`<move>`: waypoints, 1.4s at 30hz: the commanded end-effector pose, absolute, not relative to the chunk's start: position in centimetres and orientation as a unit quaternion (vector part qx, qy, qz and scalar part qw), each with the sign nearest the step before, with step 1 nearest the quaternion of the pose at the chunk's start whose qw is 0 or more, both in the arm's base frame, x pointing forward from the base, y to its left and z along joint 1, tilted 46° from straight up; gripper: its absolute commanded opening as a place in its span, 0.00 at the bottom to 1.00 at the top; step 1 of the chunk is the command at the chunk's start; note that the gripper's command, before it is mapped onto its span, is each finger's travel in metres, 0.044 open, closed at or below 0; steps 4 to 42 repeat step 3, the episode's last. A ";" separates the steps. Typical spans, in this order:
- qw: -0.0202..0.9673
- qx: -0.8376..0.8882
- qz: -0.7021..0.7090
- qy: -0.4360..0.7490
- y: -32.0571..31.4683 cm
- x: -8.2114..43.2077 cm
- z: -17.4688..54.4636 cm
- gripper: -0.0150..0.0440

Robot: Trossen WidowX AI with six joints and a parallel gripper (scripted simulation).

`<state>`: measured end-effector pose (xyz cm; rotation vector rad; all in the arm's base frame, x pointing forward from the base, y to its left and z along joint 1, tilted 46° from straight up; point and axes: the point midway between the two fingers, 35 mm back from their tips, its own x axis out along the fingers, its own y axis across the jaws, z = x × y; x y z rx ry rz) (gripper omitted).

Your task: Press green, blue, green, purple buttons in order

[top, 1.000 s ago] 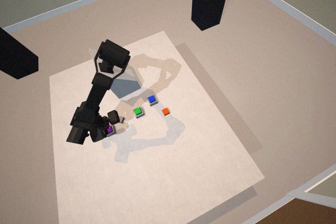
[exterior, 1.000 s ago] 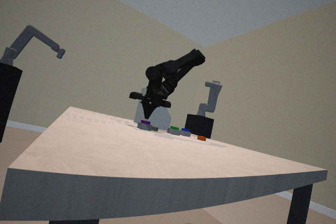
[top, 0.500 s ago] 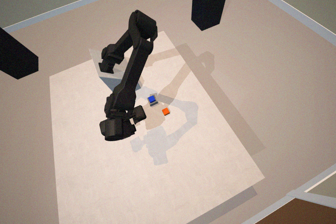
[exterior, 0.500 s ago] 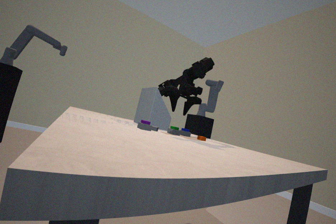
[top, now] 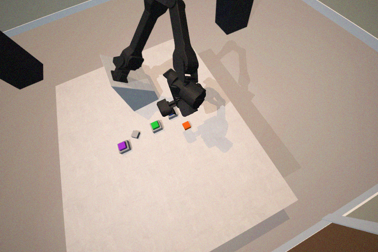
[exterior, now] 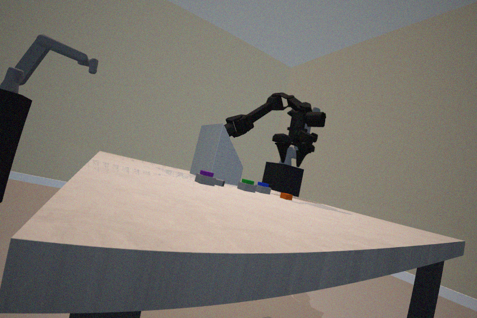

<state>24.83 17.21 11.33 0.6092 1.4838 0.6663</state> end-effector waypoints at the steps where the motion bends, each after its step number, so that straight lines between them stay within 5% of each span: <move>1: 0.638 0.274 0.284 0.661 17.3 24.2 11.2 0.93; 42: 0.638 0.274 0.284 0.661 17.3 24.2 11.2 0.93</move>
